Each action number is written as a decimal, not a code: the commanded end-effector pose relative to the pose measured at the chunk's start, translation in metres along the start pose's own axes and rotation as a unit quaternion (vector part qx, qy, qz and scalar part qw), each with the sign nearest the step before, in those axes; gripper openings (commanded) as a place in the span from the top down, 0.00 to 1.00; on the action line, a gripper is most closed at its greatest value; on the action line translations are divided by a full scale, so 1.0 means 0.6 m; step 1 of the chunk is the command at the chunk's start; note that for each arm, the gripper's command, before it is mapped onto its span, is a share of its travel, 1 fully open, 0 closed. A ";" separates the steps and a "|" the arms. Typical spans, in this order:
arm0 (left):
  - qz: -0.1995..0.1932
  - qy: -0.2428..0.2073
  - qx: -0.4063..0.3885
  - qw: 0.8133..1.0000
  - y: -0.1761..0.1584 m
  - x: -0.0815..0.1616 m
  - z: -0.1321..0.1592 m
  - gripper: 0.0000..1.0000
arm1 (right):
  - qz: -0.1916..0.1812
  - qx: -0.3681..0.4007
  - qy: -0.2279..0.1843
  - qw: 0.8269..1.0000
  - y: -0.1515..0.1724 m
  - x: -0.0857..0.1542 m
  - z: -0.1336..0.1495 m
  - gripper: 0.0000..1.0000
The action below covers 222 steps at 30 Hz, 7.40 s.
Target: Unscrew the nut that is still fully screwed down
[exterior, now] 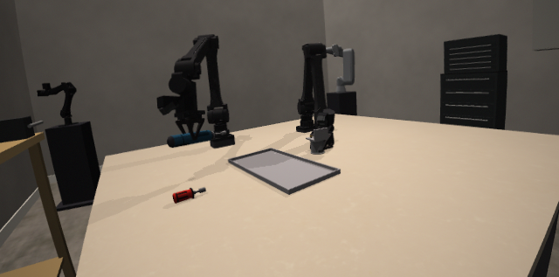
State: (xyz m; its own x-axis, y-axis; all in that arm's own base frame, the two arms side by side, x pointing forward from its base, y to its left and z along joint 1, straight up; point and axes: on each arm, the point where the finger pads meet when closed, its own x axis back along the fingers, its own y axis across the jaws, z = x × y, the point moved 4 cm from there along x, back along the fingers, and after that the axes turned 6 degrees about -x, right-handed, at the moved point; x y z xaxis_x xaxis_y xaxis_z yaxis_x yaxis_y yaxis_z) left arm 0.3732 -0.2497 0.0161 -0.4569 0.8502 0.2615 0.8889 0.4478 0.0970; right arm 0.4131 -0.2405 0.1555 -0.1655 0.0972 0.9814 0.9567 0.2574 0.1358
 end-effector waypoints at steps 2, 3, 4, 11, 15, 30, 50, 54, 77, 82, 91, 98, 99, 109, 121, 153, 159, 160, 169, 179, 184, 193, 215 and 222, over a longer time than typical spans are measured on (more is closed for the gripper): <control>0.001 -0.019 -0.013 1.000 -0.003 -0.004 -0.023 0.41 | -0.012 -0.038 -0.016 0.999 0.013 0.046 -0.061 0.58; 0.001 -0.019 -0.013 1.000 -0.003 -0.004 -0.023 0.41 | -0.011 -0.045 -0.016 0.999 0.008 0.055 -0.065 0.58; 0.001 -0.019 -0.013 1.000 -0.003 -0.004 -0.023 0.41 | -0.010 -0.051 -0.016 0.999 0.003 0.063 -0.068 0.58; 0.001 -0.019 -0.013 1.000 -0.003 -0.004 -0.023 0.41 | 0.005 -0.083 -0.007 0.996 -0.025 0.077 -0.086 0.58; 0.001 -0.019 -0.013 1.000 -0.003 -0.004 -0.023 0.41 | 0.008 -0.080 -0.002 0.997 -0.019 0.078 -0.079 0.58; 0.001 -0.019 -0.013 1.000 -0.003 -0.004 -0.023 0.41 | 0.052 -0.153 0.031 0.986 -0.085 0.088 -0.113 0.58; 0.001 -0.019 -0.013 1.000 -0.003 -0.004 -0.023 0.41 | 0.045 -0.149 0.025 0.988 -0.072 0.097 -0.117 0.58; 0.001 -0.019 -0.013 1.000 -0.003 -0.004 -0.023 0.41 | 0.044 -0.149 0.023 0.988 -0.072 0.098 -0.119 0.58; 0.001 -0.019 -0.013 1.000 -0.003 -0.004 -0.023 0.41 | 0.041 -0.152 0.021 0.987 -0.076 0.104 -0.126 0.58; 0.001 -0.019 -0.013 1.000 -0.003 -0.004 -0.023 0.41 | 0.041 -0.152 0.021 0.987 -0.076 0.104 -0.126 0.58; 0.001 -0.019 -0.013 1.000 -0.003 -0.004 -0.023 0.41 | 0.059 -0.152 0.039 0.986 -0.098 0.030 -0.099 0.58; 0.001 -0.019 -0.013 1.000 -0.003 -0.004 -0.023 0.41 | 0.036 -0.152 0.015 0.988 -0.077 0.059 -0.126 0.58; 0.001 -0.019 -0.013 1.000 -0.003 -0.004 -0.023 0.41 | 0.036 -0.152 0.015 0.988 -0.077 0.059 -0.126 0.58; 0.001 -0.019 -0.013 1.000 -0.003 -0.004 -0.023 0.41 | 0.043 -0.152 0.023 0.987 -0.089 0.013 -0.112 0.58; 0.001 -0.019 -0.013 1.000 -0.003 -0.004 -0.023 0.41 | 0.059 -0.152 0.039 0.986 -0.100 -0.043 -0.099 0.58; 0.001 -0.019 -0.013 1.000 -0.003 -0.004 -0.023 0.41 | 0.048 -0.152 0.028 0.987 -0.106 -0.095 -0.094 0.58; 0.001 -0.019 -0.013 1.000 -0.003 -0.004 -0.023 0.41 | 0.061 -0.152 0.041 0.986 -0.120 -0.138 -0.078 0.58; 0.001 -0.019 -0.013 1.000 -0.003 -0.004 -0.023 0.41 | 0.049 -0.152 0.029 0.987 -0.107 -0.124 -0.095 0.58; 0.001 -0.019 -0.013 1.000 -0.003 -0.004 -0.023 0.41 | 0.050 -0.152 0.030 0.987 -0.111 -0.126 -0.090 0.58; 0.001 -0.019 -0.013 1.000 -0.003 -0.004 -0.023 0.41 | 0.055 -0.152 0.035 0.986 -0.114 -0.147 -0.086 0.58; 0.001 -0.019 -0.013 1.000 -0.003 -0.004 -0.023 0.41 | 0.047 -0.152 0.027 0.987 -0.109 -0.132 -0.092 0.58; 0.001 -0.019 -0.013 1.000 -0.003 -0.004 -0.023 0.41 | 0.052 -0.152 0.032 0.987 -0.114 -0.155 -0.086 0.58; 0.001 -0.019 -0.013 1.000 -0.003 -0.004 -0.023 0.41 | 0.044 -0.152 0.024 0.987 -0.109 -0.161 -0.094 0.58; 0.001 -0.019 -0.013 1.000 -0.003 -0.004 -0.023 0.41 | 0.054 -0.153 0.034 0.986 -0.121 -0.170 -0.080 0.58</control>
State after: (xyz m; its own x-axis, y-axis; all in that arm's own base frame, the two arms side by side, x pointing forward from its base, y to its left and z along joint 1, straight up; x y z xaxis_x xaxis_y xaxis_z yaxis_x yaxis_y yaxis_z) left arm 0.3732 -0.2497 0.0161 -0.4569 0.8502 0.2615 0.8889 0.4478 0.0970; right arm 0.3649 -0.3090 0.0353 -0.0133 0.0121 0.9998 0.9988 -0.0470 0.0138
